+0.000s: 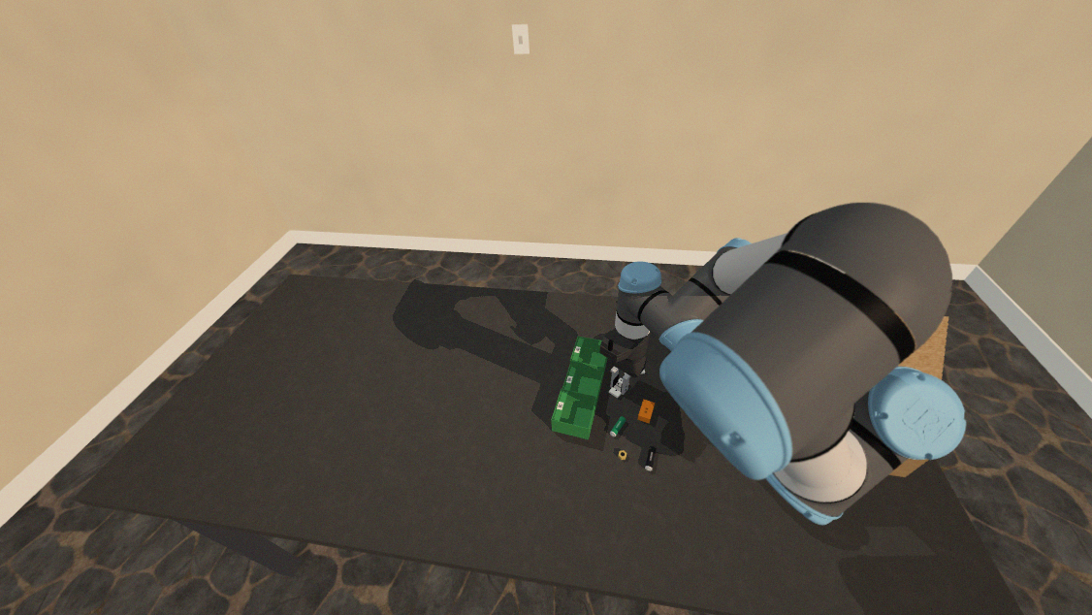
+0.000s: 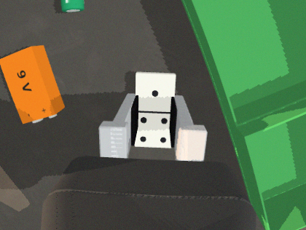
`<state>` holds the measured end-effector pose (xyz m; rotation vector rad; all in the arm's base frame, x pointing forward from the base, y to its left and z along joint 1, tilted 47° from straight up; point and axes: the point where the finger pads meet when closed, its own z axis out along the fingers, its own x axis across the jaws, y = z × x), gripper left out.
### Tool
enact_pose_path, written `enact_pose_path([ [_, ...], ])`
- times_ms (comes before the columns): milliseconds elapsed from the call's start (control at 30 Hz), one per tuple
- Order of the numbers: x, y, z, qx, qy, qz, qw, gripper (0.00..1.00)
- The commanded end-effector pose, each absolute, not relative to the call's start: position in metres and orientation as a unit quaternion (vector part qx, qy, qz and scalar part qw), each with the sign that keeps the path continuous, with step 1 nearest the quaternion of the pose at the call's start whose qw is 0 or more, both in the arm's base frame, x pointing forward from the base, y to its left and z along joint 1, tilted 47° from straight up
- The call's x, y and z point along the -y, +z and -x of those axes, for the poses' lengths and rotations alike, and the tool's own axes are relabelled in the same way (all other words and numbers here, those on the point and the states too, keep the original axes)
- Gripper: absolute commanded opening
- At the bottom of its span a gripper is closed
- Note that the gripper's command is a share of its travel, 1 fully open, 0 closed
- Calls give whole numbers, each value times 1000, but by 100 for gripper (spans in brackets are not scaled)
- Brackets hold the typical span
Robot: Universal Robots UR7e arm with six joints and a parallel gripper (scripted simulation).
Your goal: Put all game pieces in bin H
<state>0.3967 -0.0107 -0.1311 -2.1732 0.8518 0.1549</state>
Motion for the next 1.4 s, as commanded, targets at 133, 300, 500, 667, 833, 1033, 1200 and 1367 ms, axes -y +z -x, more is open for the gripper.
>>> enact_pose_path([
  [133,31,-112,-393,-335,60,856,390,49],
  [300,38,-105,-391,-335,60,856,390,49],
  [500,52,-92,-388,-335,60,856,390,49],
  [667,52,-92,-388,-335,60,856,390,49],
  [833,52,-92,-388,-335,60,856,390,49],
  [1033,52,-92,-388,-335,60,856,390,49],
  [1200,57,-87,-387,-335,60,856,390,49],
  [1367,57,-87,-387,-335,60,856,390,49],
])
